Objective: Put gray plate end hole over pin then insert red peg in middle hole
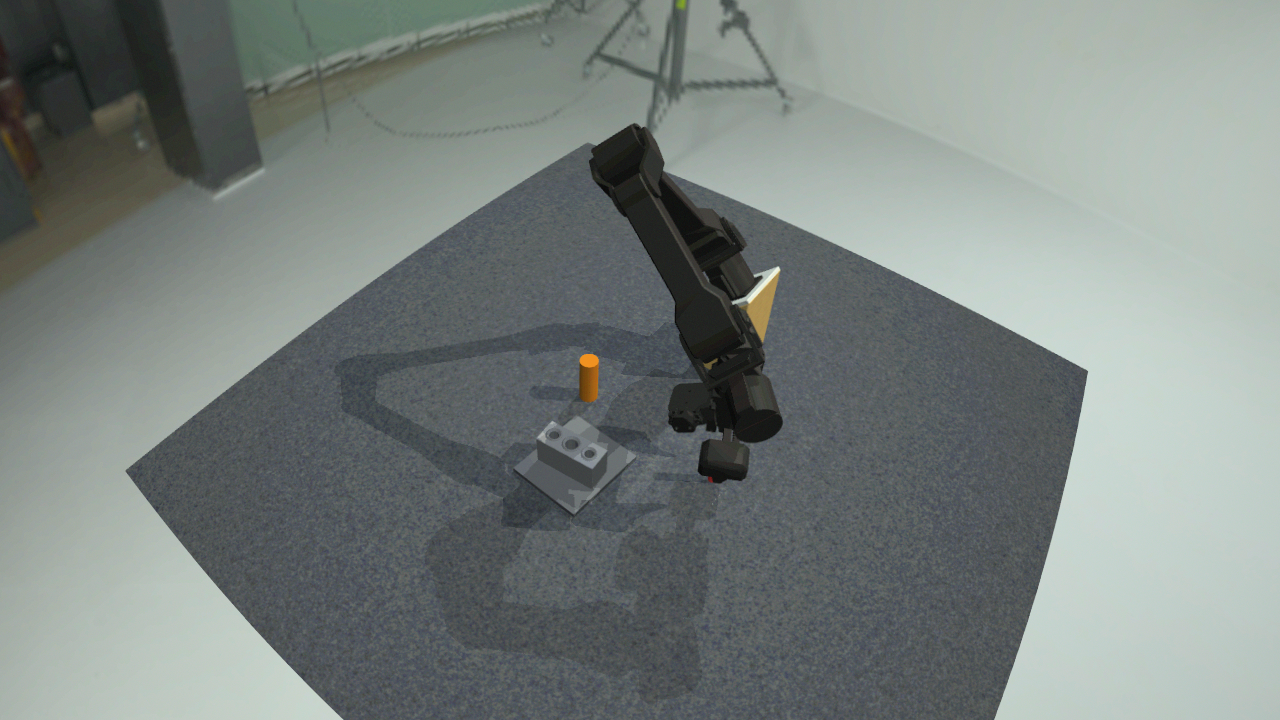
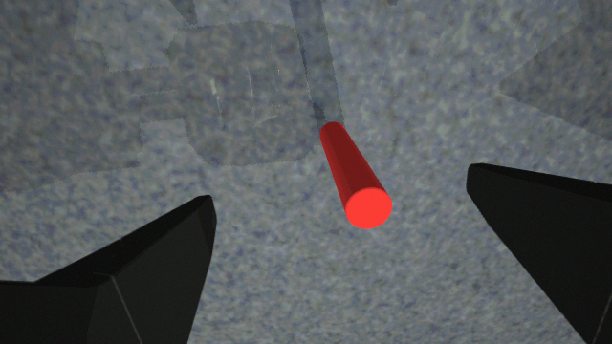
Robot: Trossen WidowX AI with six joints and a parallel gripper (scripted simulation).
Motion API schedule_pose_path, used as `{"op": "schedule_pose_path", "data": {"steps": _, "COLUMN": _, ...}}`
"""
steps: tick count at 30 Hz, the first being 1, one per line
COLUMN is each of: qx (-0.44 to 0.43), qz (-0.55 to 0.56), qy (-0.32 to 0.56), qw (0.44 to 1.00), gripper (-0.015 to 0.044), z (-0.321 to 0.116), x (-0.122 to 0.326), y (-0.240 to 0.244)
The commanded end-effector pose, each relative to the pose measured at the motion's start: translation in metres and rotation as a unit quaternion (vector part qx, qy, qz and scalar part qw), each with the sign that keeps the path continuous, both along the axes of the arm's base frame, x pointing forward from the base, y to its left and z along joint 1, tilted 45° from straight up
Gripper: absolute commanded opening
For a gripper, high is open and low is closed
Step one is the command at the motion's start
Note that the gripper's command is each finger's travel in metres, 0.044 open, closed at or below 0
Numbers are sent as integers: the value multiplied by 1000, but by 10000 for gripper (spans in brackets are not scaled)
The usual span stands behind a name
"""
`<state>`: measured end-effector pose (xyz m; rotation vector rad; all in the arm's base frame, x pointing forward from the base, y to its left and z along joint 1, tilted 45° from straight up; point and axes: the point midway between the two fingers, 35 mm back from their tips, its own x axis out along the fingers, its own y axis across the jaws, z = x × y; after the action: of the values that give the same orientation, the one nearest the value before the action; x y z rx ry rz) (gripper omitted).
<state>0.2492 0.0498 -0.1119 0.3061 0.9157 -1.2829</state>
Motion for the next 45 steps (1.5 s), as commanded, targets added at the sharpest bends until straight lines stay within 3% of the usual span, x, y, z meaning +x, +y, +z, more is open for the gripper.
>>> {"op": "schedule_pose_path", "data": {"steps": 1, "qx": -5, "qz": 0, "qy": 4, "qw": 1000, "gripper": 440, "z": -4, "x": -3, "y": -7}}
{"op": "schedule_pose_path", "data": {"steps": 12, "qx": -6, "qz": 0, "qy": 4, "qw": 1000, "gripper": 440, "z": -14, "x": -4, "y": -19}}
{"op": "schedule_pose_path", "data": {"steps": 26, "qx": -6, "qz": 0, "qy": 4, "qw": 1000, "gripper": 72, "z": -14, "x": -4, "y": -19}}
{"op": "schedule_pose_path", "data": {"steps": 36, "qx": -6, "qz": 0, "qy": 4, "qw": 1000, "gripper": 0, "z": -14, "x": -4, "y": -19}}
{"op": "schedule_pose_path", "data": {"steps": 45, "qx": -4, "qz": 1, "qy": 4, "qw": 1000, "gripper": 0, "z": -2, "x": -2, "y": -4}}
